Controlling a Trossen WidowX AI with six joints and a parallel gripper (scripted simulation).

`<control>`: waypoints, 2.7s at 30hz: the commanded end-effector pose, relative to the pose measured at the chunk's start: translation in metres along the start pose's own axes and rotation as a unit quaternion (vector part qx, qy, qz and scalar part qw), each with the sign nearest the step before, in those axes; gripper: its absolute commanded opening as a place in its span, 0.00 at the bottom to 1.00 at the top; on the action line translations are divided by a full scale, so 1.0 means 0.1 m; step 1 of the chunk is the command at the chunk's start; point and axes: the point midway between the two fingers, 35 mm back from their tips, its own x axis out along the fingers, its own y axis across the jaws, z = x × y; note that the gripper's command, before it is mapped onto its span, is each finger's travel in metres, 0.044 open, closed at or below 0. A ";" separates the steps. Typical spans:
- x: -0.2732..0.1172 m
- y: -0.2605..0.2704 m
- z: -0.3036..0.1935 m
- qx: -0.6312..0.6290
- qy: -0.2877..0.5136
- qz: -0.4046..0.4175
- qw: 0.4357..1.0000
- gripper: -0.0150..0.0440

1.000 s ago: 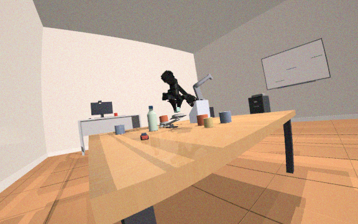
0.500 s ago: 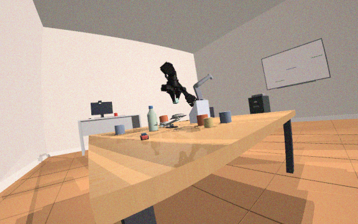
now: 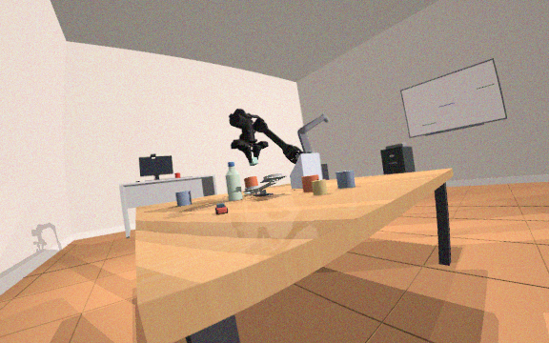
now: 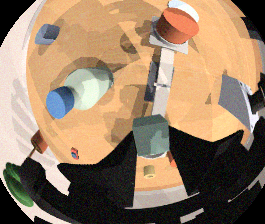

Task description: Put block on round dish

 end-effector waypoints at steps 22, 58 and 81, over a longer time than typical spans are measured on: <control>0.21 -0.47 1.39 -0.022 -0.004 0.027 0.999 0.25; 0.78 -1.74 2.54 -0.004 -0.061 -0.009 0.998 0.25; 1.12 -1.75 2.58 -0.005 -0.063 -0.009 0.998 0.25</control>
